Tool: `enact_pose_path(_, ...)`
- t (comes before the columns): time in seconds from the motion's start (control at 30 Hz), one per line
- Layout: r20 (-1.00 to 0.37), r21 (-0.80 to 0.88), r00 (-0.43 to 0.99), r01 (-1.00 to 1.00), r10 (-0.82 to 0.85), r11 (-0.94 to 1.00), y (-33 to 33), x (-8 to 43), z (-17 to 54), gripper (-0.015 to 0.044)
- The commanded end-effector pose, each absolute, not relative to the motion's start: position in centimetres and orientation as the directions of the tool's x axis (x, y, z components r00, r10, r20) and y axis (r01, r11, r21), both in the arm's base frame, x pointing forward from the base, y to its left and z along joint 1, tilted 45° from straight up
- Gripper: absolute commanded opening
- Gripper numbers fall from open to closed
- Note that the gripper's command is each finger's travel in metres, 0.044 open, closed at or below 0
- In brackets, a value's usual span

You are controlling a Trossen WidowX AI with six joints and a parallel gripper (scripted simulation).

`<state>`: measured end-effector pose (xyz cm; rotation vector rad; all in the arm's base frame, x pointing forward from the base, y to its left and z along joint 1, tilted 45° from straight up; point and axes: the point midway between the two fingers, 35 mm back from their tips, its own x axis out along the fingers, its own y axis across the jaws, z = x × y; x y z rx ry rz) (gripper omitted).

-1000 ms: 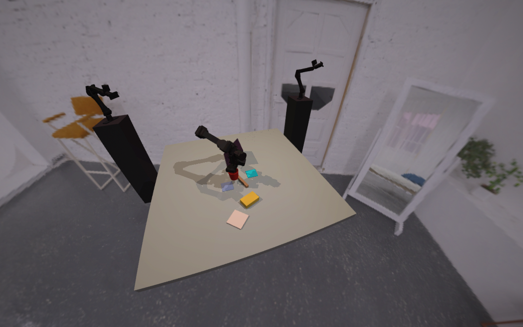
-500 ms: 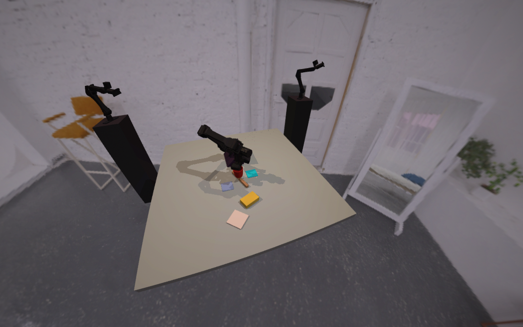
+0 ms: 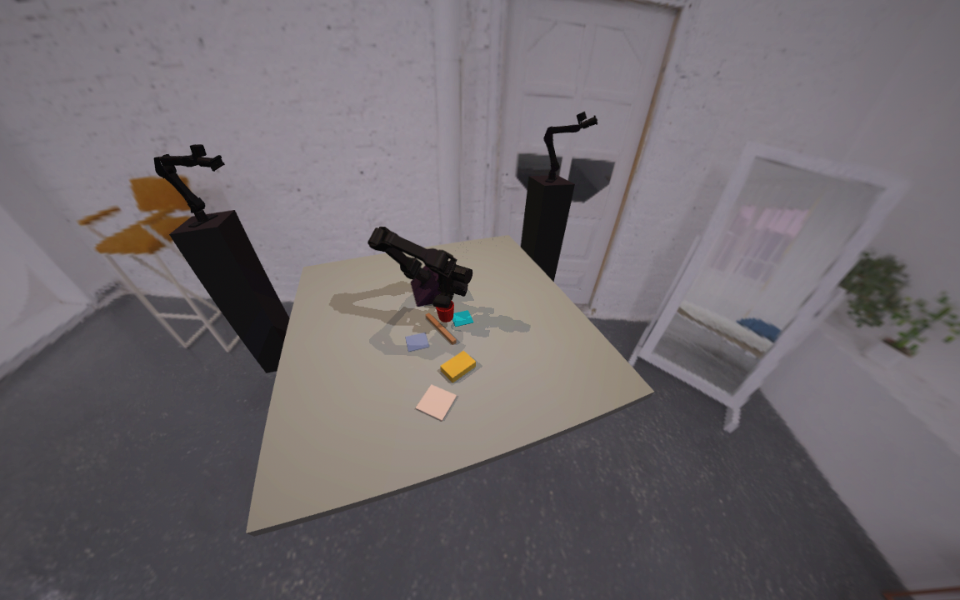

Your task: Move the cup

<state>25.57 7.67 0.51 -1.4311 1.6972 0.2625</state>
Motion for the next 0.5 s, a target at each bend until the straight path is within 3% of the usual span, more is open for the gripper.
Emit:
enact_pose_path(0.0, -0.72, -0.359, 0.043, -0.877, -0.692, 0.319, 8.5, 25.1, -0.4, 0.0)
enact_pose_path(0.47, -0.722, -0.358, 0.043, -0.877, -0.691, 0.32, 11.2, 23.5, -3.0, 0.0)
